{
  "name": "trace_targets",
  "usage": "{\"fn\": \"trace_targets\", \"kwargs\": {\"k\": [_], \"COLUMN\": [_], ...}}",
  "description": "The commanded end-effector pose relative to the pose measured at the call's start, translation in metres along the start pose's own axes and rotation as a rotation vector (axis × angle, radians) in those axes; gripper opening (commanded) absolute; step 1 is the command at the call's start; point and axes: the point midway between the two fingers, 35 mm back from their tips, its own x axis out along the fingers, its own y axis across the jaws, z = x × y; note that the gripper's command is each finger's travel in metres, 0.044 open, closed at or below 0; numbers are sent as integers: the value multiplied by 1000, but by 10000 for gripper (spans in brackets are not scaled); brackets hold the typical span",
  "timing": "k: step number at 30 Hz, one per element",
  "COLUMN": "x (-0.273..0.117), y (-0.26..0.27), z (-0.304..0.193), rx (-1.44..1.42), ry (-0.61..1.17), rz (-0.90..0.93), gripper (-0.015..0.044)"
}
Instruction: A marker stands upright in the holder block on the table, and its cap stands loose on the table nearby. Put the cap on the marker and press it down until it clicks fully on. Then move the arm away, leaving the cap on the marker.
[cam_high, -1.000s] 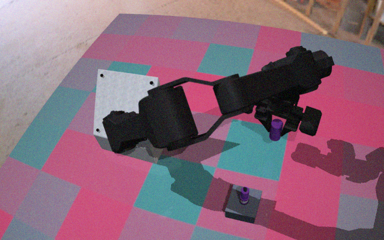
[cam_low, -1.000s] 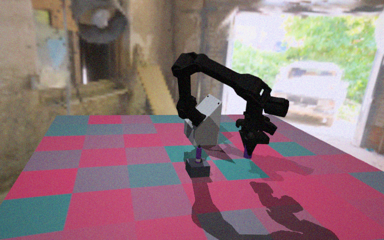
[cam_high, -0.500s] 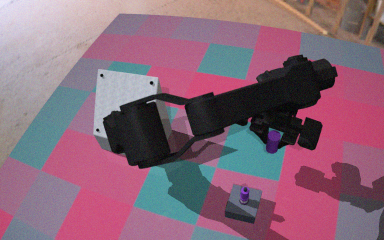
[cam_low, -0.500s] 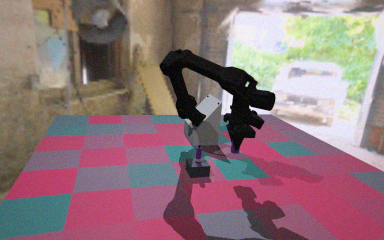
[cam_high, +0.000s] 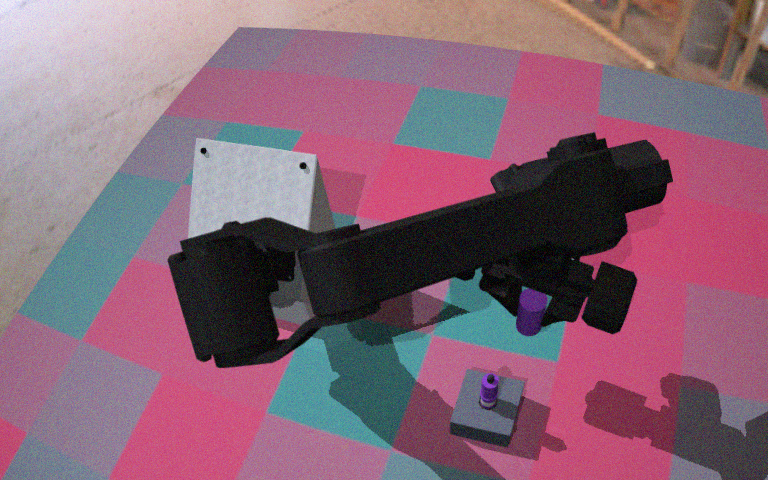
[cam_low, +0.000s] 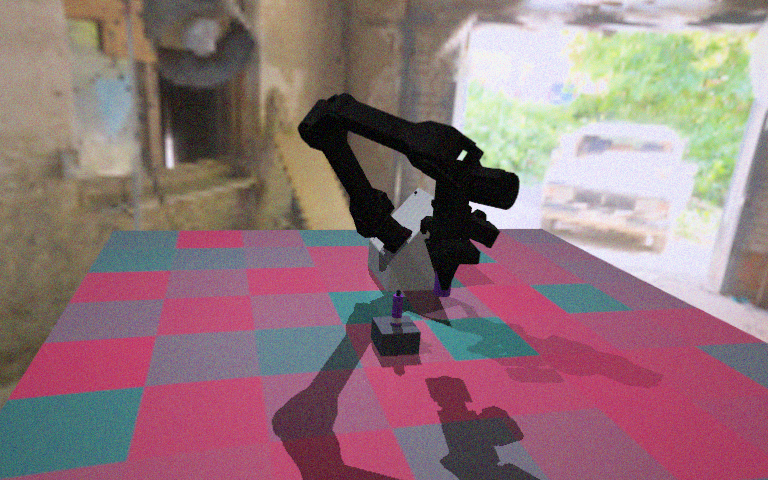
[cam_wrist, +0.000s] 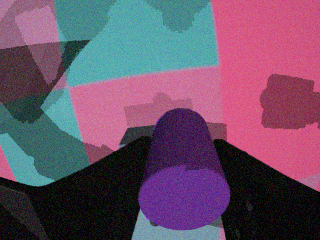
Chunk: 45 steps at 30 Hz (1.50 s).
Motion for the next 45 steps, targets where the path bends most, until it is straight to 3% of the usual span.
{"fn": "trace_targets", "kwargs": {"k": [1,19,45], "x": [-5,-18,12], "y": [1,13,12], "z": [-14,-72,-72], "rx": [-3,-4,-4], "ry": [2,7,5], "rz": [-4,-3,-4], "gripper": [0,0,0]}}
